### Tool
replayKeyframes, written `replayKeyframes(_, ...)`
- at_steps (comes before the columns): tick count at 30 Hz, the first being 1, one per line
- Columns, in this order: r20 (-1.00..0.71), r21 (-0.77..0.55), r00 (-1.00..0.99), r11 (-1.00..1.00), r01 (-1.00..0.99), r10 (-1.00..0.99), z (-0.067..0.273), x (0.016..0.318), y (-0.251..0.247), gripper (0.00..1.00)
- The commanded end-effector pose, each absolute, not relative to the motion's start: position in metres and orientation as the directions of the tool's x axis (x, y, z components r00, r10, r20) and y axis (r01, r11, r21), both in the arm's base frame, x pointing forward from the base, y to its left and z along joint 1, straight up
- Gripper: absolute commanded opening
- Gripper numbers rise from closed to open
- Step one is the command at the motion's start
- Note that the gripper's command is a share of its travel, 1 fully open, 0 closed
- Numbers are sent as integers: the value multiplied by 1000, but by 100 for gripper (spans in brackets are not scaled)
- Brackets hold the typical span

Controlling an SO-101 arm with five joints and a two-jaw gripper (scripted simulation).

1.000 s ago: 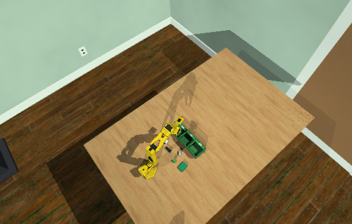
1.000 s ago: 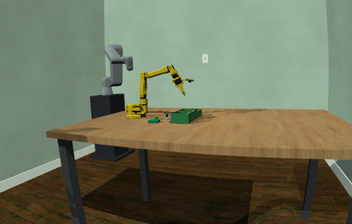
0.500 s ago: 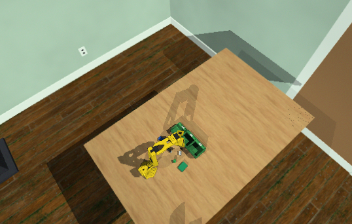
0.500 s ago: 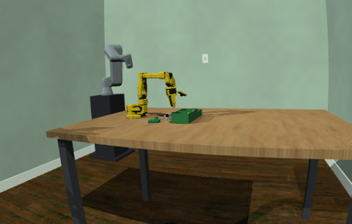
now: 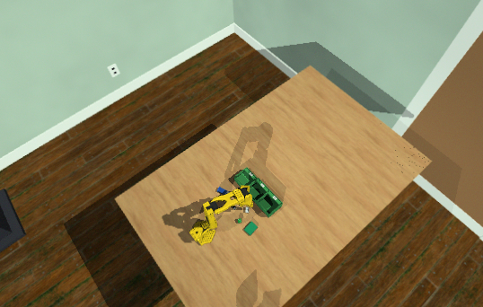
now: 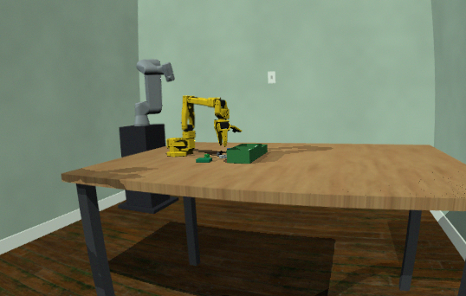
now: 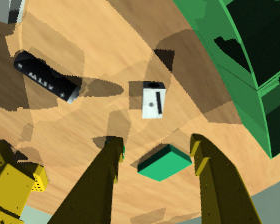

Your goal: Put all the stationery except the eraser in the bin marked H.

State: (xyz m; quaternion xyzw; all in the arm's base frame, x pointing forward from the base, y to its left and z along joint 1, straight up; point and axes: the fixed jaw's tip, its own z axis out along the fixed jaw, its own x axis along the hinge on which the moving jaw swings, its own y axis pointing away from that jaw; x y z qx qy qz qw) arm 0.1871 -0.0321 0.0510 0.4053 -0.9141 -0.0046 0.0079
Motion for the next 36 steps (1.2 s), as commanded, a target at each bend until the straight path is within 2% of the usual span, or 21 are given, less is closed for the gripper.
replayKeyframes(1, -27, -45, -676, 676, -735, -736, 62, 191, -37, 22)
replayKeyframes(17, -27, -45, -676, 676, -735, -736, 58, 191, -37, 22)
replayKeyframes(36, -27, -45, -676, 676, -735, -736, 20, 194, -38, 22)
